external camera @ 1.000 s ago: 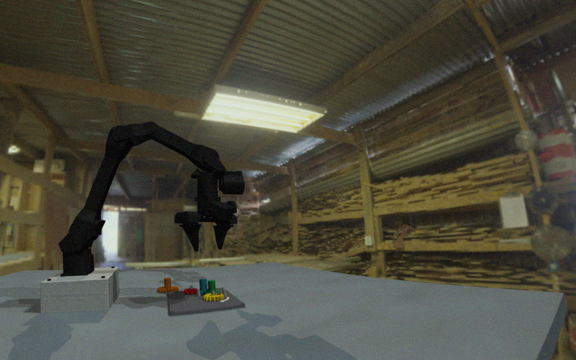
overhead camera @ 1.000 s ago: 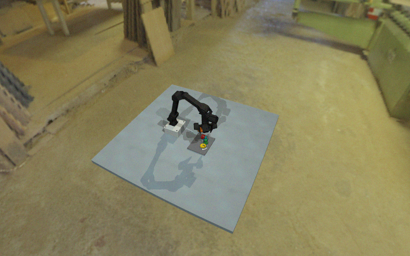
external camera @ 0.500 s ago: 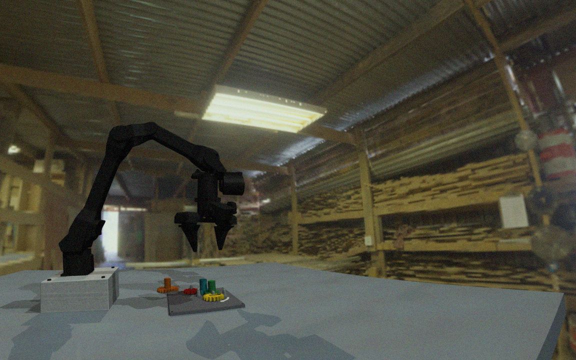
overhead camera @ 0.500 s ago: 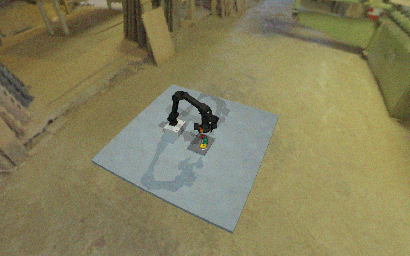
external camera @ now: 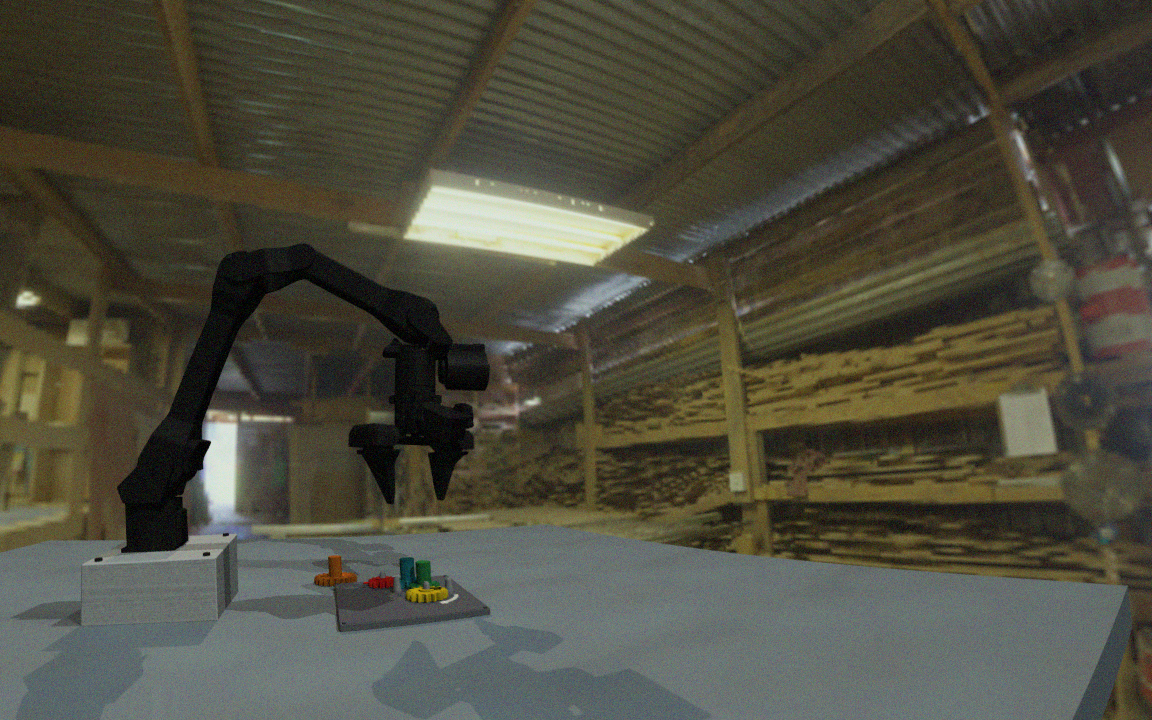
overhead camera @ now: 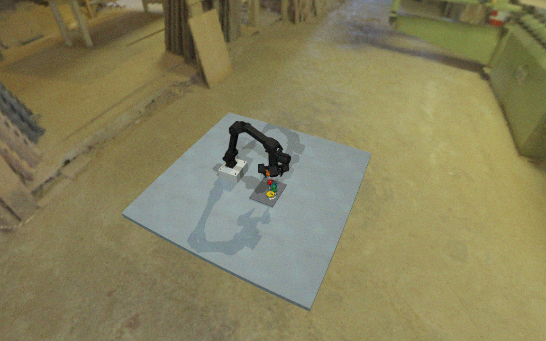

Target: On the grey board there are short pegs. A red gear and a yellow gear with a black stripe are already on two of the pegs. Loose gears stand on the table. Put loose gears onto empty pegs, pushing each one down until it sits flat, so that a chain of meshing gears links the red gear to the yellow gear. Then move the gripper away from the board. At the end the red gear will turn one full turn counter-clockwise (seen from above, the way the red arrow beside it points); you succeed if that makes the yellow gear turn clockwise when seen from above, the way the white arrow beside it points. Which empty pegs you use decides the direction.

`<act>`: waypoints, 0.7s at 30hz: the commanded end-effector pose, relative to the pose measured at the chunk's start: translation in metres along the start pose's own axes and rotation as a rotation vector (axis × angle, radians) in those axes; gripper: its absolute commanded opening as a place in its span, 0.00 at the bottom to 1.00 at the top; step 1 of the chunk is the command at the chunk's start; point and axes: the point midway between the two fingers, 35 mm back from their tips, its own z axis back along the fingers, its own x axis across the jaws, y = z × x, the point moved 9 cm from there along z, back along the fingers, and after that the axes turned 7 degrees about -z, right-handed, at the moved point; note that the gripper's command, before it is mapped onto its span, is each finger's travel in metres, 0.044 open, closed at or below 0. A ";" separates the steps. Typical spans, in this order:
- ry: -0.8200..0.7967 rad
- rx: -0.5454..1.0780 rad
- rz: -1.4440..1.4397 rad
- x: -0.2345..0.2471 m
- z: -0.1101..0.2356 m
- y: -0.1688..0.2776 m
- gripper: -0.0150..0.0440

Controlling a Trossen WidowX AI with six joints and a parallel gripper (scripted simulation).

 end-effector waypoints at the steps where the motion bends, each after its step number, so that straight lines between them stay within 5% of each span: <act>1: 0.000 0.000 -0.005 0.000 0.000 0.000 1.00; 12: -0.001 0.001 -0.005 0.001 0.001 0.003 1.00; 21: -0.010 0.017 -0.004 0.030 0.021 0.142 1.00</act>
